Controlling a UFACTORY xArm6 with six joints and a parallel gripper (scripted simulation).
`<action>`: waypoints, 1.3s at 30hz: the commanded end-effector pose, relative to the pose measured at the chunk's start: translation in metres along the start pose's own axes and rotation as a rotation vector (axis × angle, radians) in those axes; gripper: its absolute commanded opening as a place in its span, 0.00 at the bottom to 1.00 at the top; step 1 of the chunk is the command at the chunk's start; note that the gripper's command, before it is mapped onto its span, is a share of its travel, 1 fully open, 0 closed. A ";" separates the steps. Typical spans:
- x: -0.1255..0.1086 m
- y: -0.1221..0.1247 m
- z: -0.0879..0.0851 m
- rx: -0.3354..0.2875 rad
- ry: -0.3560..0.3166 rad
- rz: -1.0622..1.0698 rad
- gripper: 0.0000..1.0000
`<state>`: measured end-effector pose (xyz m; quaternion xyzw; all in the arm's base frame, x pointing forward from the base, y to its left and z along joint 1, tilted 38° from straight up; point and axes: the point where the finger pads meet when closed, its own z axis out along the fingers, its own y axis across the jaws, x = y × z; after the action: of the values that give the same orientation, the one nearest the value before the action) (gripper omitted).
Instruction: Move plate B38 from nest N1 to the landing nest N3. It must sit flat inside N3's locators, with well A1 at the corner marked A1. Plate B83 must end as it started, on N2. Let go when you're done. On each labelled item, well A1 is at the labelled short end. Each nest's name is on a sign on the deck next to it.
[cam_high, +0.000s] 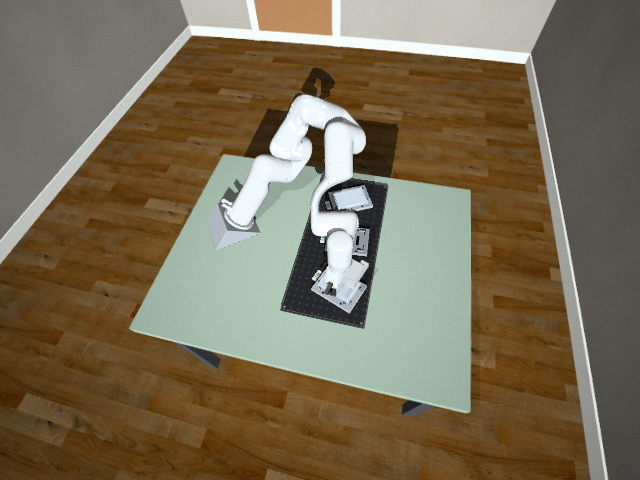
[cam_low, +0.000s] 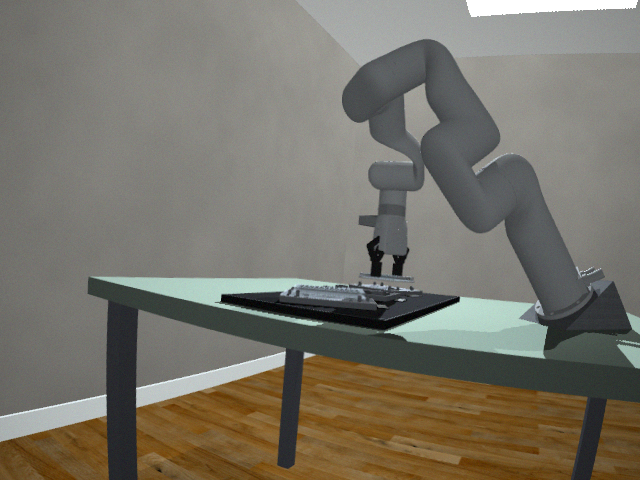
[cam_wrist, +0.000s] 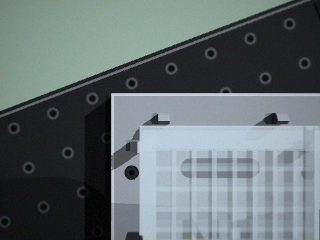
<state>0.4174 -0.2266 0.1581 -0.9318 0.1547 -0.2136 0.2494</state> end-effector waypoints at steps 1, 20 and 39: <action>0.001 0.000 -0.002 -0.002 0.003 -0.001 0.00; 0.001 0.000 -0.027 -0.002 0.003 -0.001 0.00; 0.001 0.000 -0.055 -0.002 0.003 -0.001 0.00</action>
<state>0.3958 -0.2447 0.1937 -0.9318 0.1547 -0.2136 0.2493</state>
